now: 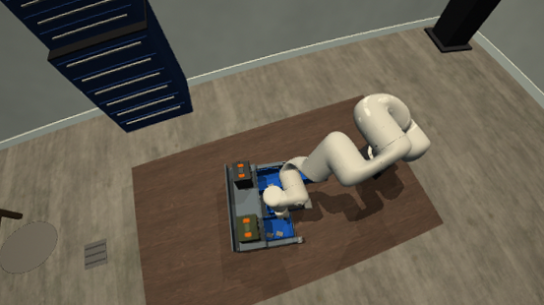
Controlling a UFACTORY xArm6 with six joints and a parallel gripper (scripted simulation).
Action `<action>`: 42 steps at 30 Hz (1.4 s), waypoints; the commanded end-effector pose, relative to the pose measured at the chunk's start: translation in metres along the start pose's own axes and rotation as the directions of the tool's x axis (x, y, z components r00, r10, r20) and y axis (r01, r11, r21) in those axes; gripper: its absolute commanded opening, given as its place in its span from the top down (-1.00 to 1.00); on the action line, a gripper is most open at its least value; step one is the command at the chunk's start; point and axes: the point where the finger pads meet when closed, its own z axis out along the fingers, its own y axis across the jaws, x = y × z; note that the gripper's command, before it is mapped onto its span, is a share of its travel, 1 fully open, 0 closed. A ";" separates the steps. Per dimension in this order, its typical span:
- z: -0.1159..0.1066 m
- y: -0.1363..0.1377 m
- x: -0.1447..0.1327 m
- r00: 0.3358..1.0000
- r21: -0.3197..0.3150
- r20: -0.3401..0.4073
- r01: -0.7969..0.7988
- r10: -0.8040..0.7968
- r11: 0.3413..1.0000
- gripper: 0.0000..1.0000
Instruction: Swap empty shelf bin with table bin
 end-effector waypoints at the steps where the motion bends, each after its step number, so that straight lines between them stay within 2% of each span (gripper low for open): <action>1: -0.002 0.001 -0.002 1.000 -0.001 0.006 0.000 0.000 1.000 1.00; 42: -0.003 0.001 -0.019 0.999 -0.001 0.033 0.000 0.000 1.000 1.00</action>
